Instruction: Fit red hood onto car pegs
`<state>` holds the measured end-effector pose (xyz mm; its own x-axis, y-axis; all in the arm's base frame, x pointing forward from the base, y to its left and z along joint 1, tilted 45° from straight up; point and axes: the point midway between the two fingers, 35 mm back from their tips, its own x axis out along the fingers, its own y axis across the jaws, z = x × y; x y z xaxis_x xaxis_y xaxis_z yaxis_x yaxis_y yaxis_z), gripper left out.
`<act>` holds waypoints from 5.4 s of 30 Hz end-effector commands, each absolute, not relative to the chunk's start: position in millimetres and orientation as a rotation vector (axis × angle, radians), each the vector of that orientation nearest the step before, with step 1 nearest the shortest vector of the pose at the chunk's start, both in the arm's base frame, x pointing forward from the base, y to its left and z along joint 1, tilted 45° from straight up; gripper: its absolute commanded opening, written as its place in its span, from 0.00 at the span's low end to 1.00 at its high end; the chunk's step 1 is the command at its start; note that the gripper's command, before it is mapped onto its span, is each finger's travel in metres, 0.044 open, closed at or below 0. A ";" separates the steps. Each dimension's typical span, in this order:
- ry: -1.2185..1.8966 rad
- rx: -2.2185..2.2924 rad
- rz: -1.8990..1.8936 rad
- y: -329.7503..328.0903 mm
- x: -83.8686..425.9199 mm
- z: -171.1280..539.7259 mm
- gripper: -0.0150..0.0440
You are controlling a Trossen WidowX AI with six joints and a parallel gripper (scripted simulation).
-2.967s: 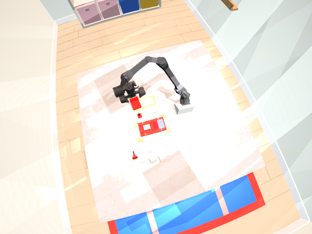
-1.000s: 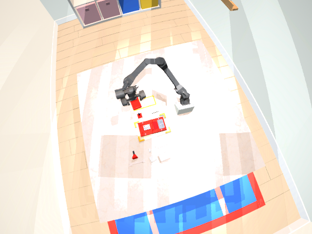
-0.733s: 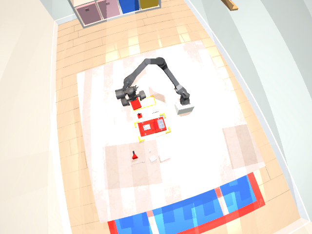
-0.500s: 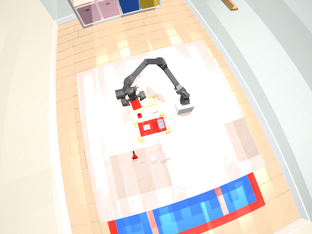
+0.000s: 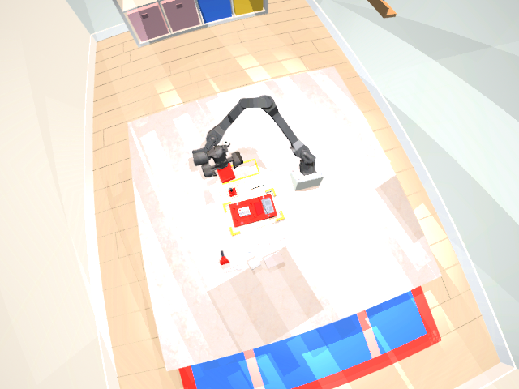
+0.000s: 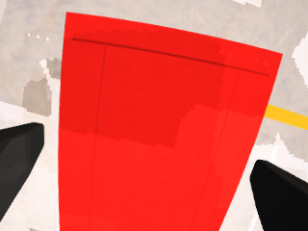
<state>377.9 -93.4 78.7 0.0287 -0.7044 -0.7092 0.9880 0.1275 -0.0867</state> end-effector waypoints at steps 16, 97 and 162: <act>0.709 0.503 -1.394 -97.0 378.0 75.3 0.80; 1.472 -0.627 -0.570 131.8 326.3 -16.8 0.25; 1.470 -0.632 -0.571 87.9 329.9 -58.7 0.25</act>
<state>329.3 88.1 -58.5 0.0268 -0.6962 -0.7173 -0.0302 0.7167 -0.6967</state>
